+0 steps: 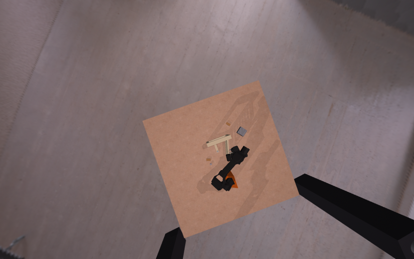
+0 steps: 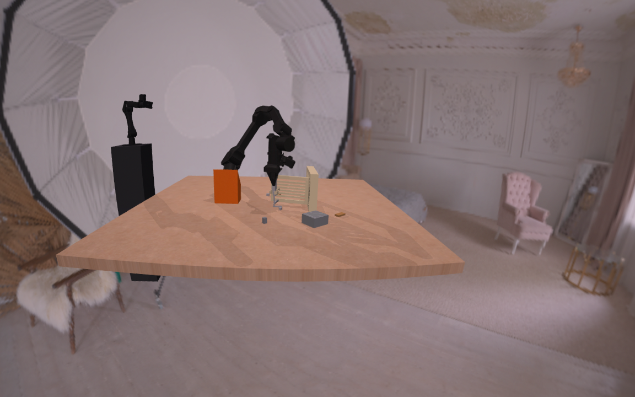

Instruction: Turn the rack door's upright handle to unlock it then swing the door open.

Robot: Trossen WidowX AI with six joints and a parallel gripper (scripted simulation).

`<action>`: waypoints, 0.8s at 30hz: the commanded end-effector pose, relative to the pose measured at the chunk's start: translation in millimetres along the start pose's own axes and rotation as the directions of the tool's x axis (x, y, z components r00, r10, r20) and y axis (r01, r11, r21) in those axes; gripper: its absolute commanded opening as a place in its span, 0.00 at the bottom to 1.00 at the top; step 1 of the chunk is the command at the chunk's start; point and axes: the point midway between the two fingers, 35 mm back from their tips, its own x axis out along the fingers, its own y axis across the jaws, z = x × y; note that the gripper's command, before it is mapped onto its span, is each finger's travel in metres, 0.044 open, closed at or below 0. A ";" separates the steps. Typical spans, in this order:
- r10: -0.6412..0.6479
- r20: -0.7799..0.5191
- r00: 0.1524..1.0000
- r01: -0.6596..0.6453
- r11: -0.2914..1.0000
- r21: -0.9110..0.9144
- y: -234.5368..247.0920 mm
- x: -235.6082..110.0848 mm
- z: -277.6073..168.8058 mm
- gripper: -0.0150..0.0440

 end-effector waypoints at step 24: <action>-0.001 0.001 1.000 0.002 0.959 -0.284 -39.6 -0.2 13.5 0.28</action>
